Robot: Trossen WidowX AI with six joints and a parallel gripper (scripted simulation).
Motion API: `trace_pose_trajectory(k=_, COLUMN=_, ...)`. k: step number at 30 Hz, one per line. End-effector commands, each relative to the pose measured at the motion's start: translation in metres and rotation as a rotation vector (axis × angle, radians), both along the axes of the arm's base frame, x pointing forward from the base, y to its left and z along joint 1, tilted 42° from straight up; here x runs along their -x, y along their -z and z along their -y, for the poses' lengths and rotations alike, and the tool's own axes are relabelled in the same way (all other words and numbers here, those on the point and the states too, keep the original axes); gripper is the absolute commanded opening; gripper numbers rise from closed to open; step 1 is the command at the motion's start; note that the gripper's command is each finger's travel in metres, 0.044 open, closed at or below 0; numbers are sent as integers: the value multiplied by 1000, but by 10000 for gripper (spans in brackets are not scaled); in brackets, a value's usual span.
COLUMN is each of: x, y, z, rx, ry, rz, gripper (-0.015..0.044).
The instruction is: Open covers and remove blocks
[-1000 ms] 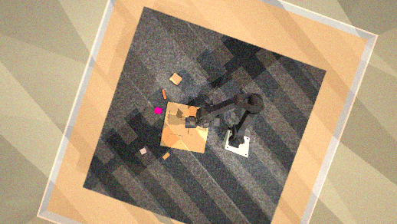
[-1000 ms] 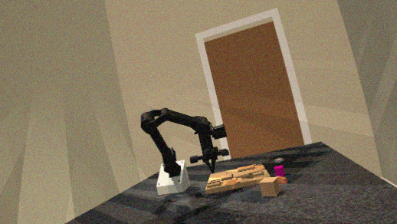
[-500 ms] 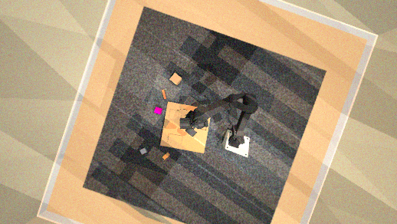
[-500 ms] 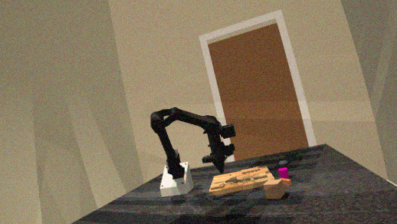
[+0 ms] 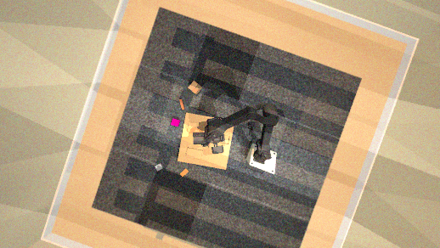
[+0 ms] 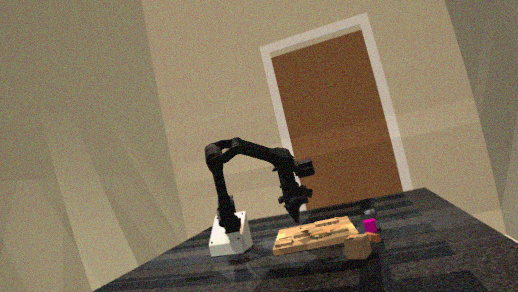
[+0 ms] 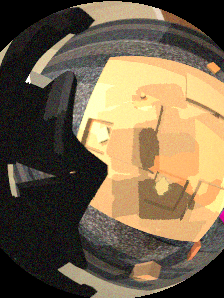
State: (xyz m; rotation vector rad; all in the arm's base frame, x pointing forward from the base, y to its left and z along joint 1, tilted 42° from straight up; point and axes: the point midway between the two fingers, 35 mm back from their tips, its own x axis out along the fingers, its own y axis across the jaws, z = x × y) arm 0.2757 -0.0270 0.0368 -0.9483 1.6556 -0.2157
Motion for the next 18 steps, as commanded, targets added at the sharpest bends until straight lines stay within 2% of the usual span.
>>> trace_pose_trajectory(k=1, x=-24, y=11, z=-16, rx=-25, ry=-643, rz=-594, gripper=0)
trace_pose_trajectory(k=7, x=-32, y=15, z=-20, rx=-30, ry=-891, rz=-818, gripper=0)
trace_pose_trajectory(k=18, x=-32, y=15, z=-20, rx=-30, ry=-903, rz=-829, gripper=0)
